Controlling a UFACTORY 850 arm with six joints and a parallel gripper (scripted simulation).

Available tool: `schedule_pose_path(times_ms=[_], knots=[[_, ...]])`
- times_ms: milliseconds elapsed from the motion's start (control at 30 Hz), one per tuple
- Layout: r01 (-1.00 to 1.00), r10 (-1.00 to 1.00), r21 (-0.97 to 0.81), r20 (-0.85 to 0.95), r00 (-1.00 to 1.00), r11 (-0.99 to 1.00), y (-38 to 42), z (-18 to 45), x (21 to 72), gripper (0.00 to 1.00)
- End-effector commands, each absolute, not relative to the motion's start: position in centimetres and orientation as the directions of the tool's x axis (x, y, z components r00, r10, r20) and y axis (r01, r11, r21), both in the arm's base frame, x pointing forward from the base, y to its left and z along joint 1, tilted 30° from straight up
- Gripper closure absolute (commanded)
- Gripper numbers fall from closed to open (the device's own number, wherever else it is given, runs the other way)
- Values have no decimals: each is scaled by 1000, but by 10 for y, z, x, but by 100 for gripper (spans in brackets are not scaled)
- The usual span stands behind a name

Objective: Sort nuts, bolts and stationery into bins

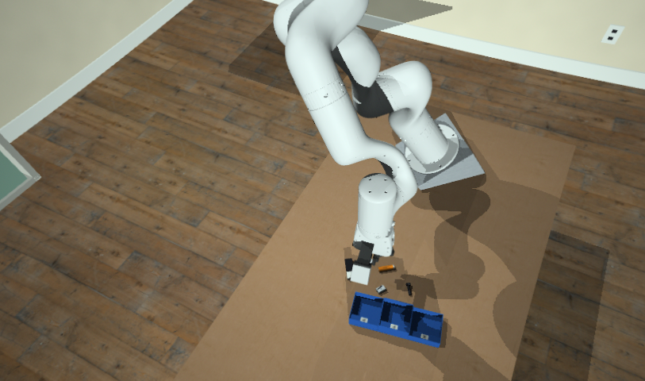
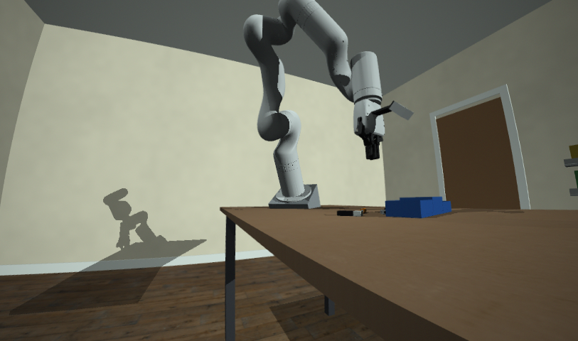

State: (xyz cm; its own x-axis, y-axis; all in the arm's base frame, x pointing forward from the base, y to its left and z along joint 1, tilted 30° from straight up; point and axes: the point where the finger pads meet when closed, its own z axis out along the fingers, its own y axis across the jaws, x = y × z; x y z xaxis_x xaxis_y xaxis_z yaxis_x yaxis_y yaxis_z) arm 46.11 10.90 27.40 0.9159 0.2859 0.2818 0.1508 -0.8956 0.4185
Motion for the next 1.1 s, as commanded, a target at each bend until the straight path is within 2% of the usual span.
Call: schedule_pose_path(times_ms=[0, 333, 1067], knots=[[166, 300, 422, 274, 914, -891, 111, 253, 507, 93], [166, 300, 422, 274, 914, -891, 112, 225, 564, 93], [166, 300, 422, 274, 914, -891, 108, 211, 576, 93]])
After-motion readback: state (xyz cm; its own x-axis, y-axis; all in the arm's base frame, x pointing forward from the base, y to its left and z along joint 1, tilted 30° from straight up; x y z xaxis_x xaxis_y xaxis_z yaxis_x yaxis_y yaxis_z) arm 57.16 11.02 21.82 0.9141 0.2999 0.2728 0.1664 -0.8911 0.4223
